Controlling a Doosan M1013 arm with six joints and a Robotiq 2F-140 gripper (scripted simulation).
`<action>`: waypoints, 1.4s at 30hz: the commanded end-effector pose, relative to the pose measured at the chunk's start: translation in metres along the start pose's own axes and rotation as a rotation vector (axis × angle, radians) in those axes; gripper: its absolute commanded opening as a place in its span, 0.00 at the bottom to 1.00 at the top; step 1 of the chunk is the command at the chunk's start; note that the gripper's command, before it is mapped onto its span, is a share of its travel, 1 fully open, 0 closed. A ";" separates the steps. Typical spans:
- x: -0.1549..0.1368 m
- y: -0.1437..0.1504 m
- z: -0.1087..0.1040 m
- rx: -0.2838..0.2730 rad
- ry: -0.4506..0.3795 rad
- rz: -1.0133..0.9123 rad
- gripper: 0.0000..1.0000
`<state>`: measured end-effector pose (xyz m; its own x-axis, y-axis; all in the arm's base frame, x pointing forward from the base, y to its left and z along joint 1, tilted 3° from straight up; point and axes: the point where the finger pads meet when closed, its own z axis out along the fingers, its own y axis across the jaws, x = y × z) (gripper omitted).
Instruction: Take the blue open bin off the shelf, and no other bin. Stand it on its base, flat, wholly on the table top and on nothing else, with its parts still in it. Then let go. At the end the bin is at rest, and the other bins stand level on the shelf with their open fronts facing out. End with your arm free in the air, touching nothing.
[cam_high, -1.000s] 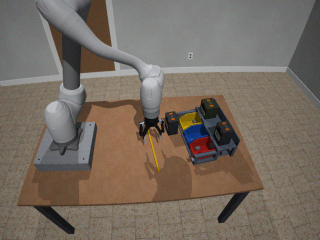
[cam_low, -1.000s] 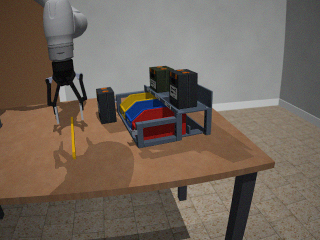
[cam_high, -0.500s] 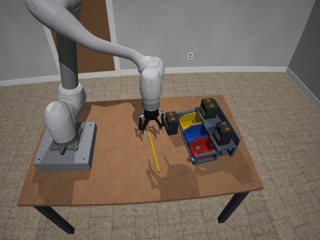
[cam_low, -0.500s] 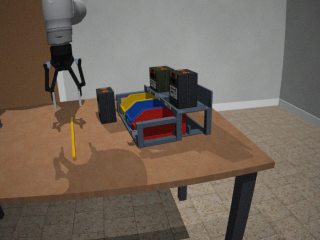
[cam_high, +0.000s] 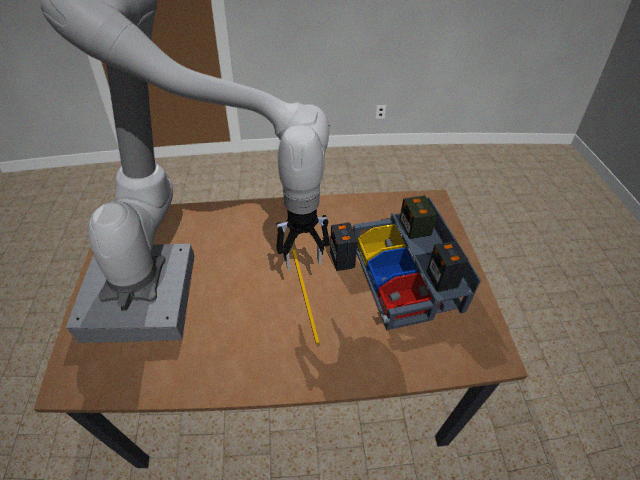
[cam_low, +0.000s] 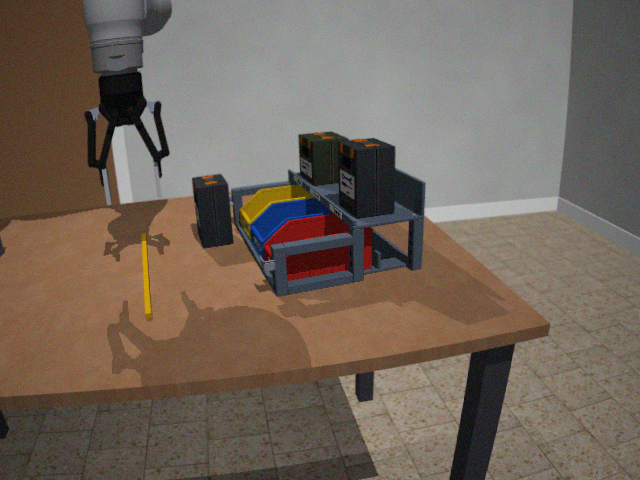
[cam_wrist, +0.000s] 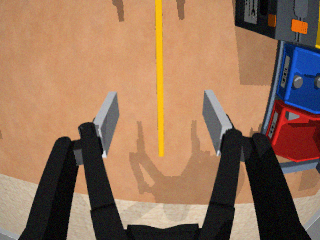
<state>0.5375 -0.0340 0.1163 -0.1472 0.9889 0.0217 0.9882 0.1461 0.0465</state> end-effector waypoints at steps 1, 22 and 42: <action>0.000 0.000 -0.001 -0.001 0.000 0.000 0.57; 0.000 0.000 0.009 -0.001 0.000 0.000 0.57; 0.000 0.000 0.014 -0.001 0.000 0.000 0.57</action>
<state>0.5379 -0.0338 0.1027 -0.1472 0.9889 0.0212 0.9882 0.1461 0.0470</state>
